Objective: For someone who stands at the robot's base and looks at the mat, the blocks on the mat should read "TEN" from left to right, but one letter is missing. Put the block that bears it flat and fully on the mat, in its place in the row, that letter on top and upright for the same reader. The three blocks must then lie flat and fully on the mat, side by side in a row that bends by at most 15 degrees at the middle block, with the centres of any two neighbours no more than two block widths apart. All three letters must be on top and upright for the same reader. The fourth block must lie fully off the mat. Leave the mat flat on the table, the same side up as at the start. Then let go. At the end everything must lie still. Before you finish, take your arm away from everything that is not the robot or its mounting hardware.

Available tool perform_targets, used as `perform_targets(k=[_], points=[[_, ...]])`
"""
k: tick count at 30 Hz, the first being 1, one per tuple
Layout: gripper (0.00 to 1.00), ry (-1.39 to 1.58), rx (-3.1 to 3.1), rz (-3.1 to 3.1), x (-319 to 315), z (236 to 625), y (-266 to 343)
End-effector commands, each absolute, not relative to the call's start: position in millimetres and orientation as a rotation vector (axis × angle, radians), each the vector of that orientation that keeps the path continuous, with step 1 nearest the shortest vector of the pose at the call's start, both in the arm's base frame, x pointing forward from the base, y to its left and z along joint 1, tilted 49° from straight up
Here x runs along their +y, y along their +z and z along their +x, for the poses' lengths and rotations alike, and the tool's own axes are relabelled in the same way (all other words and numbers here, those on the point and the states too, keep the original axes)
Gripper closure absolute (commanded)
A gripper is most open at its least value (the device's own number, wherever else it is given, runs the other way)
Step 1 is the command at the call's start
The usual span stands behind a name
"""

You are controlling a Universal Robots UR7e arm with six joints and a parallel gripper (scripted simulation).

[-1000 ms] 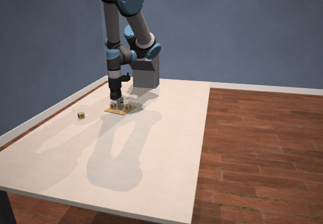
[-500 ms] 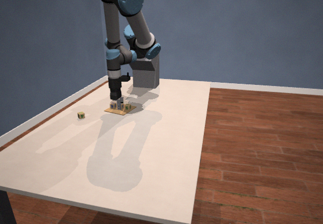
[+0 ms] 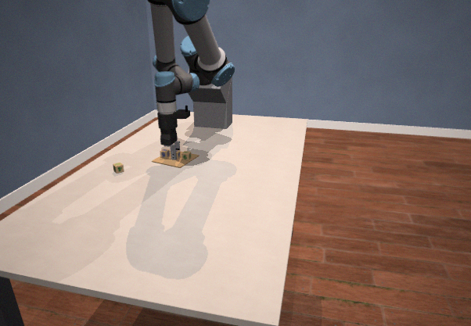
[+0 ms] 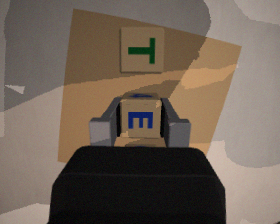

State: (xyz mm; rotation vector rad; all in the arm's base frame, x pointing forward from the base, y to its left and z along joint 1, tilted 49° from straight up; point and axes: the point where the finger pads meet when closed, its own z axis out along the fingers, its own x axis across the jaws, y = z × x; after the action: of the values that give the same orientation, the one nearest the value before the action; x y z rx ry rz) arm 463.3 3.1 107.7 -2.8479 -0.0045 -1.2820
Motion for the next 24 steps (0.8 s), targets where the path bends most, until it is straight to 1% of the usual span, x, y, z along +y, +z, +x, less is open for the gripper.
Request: perform_targets(k=[1,2,6,7,9,10,12,13,15,16,24], points=[[0.43,-1.283,-0.005,-2.848,3.1,463.3,107.9],[0.37,-1.283,-0.005,-2.848,3.1,463.3,107.9],[0.37,-1.283,-0.005,-2.848,3.1,463.3,107.9],[0.31,-1.283,-0.005,-2.848,3.1,463.3,107.9],[0.31,-1.283,-0.005,-2.848,3.1,463.3,107.9],[0.25,-1.283,-0.005,-2.848,3.1,463.3,107.9],[0.25,-1.283,-0.005,-2.848,3.1,463.3,107.9],[0.19,-1.283,-0.005,-2.848,3.1,463.3,107.9],[0.19,-1.283,-0.005,-2.848,3.1,463.3,107.9],[0.13,-1.283,-0.005,-2.848,3.1,463.3,107.9],[0.13,-1.283,-0.005,-2.848,3.1,463.3,107.9]])
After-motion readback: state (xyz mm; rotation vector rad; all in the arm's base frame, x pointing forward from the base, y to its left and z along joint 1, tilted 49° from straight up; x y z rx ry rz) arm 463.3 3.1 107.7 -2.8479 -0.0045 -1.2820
